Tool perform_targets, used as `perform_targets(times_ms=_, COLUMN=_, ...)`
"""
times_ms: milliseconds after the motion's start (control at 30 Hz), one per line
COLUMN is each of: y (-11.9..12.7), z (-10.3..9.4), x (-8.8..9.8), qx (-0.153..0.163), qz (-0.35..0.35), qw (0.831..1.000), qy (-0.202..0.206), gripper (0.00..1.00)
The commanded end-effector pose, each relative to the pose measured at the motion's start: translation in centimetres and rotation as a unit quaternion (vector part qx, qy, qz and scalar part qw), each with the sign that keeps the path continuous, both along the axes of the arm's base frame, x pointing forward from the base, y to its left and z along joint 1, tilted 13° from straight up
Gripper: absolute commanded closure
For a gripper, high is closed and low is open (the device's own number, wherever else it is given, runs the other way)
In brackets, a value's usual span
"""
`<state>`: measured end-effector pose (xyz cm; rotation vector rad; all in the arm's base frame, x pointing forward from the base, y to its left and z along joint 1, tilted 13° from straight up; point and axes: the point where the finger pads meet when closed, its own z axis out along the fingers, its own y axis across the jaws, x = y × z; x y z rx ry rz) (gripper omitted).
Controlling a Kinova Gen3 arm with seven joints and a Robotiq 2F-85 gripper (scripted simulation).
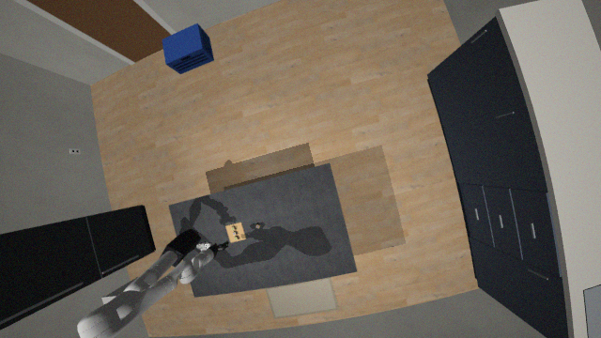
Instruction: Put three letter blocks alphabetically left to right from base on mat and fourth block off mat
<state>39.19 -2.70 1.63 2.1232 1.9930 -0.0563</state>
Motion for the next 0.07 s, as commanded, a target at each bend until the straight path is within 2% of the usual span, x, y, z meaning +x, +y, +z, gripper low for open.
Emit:
perform_targets(times_ms=0, y=0.02, z=0.04, x=0.04, qx=0.000, qz=0.000, qw=1.000, qy=-0.001, gripper=0.00)
perform_targets(times_ms=33, y=0.02, z=0.04, x=0.04, qx=0.000, qz=0.000, qw=1.000, qy=-0.001, gripper=0.00)
